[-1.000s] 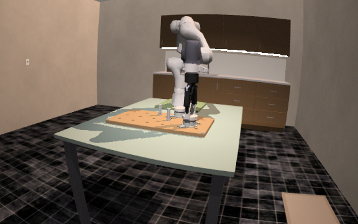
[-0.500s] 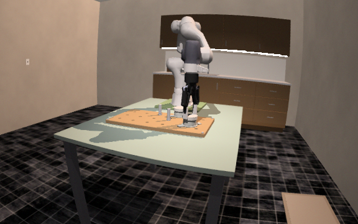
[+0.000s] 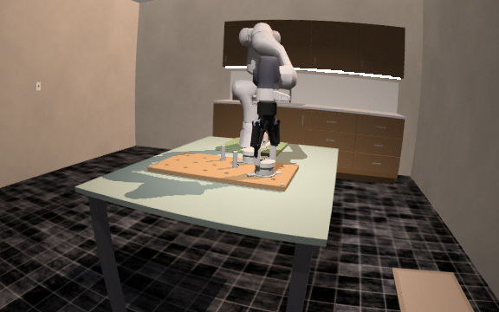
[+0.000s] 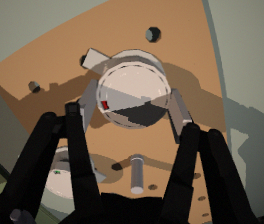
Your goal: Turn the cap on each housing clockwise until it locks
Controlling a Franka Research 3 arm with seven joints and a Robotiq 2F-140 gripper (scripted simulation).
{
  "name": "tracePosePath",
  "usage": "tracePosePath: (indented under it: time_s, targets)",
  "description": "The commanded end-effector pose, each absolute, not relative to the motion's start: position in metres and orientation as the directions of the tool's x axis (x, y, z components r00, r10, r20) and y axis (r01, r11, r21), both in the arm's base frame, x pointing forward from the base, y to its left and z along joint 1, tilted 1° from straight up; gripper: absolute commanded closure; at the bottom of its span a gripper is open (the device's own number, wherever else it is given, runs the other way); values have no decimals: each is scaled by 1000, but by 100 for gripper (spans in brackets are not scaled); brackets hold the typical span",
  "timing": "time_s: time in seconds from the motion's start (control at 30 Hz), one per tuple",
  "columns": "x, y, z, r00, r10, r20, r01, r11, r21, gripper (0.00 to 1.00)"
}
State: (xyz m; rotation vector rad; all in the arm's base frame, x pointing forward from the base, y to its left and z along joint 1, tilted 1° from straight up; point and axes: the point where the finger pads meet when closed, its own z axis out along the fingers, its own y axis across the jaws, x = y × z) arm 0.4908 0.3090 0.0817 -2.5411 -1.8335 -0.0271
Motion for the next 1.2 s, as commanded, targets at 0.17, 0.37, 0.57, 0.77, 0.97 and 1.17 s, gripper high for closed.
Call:
tracePosePath:
  time_s: [0.17, 0.37, 0.57, 0.77, 0.97, 1.17]
  targets:
    - [488, 309, 80, 547, 837, 12, 837, -547, 2, 90]
    - [488, 309, 80, 575, 818, 12, 818, -575, 1, 90]
    - [489, 310, 80, 575, 818, 12, 818, -575, 1, 90]
    - [491, 310, 80, 575, 818, 12, 818, -575, 1, 90]
    - [496, 311, 80, 575, 818, 12, 818, -575, 2, 90]
    - [499, 311, 80, 575, 818, 12, 818, -575, 1, 90]
